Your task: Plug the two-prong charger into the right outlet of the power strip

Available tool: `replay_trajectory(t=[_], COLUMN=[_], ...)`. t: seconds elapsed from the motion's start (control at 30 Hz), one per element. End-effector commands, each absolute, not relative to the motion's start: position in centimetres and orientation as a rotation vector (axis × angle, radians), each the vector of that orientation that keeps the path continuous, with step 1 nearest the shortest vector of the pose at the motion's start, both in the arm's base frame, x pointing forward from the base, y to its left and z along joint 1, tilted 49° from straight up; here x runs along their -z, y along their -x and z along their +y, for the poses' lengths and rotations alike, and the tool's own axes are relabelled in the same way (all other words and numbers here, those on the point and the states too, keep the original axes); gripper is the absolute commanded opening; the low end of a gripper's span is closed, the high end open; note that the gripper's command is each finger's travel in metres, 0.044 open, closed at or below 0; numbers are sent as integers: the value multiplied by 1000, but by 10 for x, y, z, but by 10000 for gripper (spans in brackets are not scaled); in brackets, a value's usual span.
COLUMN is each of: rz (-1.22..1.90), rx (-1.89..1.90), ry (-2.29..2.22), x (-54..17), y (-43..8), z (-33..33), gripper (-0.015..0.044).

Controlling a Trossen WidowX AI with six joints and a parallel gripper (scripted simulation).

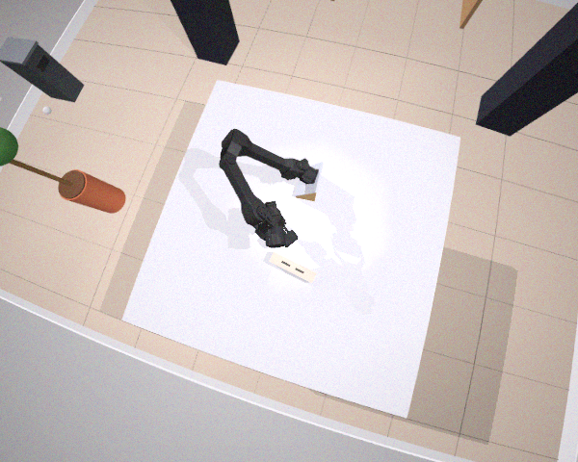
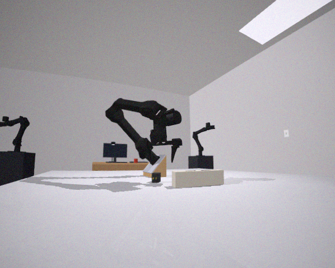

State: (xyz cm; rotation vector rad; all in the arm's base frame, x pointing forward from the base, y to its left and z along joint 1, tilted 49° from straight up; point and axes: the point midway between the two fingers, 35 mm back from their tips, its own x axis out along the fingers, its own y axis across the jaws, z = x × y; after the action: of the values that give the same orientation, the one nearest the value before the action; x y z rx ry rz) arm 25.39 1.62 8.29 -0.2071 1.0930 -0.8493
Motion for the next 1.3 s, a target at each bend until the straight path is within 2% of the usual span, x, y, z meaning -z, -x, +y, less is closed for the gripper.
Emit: replay_trajectory(t=[0.0, 1.27], rz=[1158, 1168], rx=[895, 901], ry=[224, 226], x=[-85, -54], y=[-239, -246], z=[-3, -39], gripper=[440, 440])
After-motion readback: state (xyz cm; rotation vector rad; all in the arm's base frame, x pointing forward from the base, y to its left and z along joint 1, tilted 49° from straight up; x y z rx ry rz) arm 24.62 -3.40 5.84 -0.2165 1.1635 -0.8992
